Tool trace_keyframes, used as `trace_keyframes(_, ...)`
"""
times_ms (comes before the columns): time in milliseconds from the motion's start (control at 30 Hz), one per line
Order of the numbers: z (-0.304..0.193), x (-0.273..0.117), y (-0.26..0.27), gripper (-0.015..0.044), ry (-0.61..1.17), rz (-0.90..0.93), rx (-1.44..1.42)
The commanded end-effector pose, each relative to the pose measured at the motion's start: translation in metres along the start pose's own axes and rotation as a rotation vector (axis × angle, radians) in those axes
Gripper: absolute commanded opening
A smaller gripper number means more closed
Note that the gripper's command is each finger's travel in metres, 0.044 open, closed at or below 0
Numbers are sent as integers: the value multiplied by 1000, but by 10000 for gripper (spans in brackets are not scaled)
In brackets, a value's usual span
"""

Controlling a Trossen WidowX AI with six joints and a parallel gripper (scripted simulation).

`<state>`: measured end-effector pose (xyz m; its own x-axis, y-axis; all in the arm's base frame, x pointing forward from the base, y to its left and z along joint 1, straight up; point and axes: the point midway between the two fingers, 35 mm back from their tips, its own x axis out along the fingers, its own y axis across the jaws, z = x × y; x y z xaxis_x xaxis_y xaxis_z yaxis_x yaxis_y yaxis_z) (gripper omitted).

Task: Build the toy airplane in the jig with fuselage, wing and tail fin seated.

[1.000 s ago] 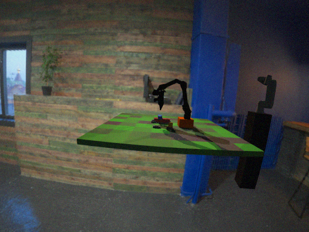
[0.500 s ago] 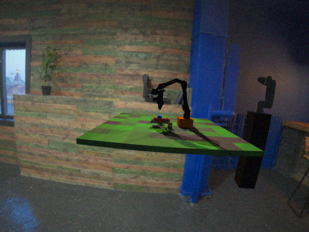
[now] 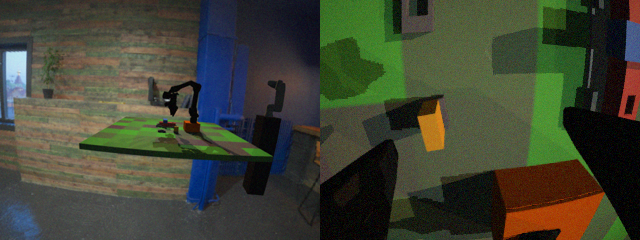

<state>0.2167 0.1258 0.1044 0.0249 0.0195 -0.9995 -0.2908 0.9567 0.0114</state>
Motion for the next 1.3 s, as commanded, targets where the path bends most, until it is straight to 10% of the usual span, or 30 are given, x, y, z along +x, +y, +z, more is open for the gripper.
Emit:
trace_keyframes(0,-37,5,40,440,12,3,14)
trace_keyframes(1267,-43,92,46,440,12,4,16)
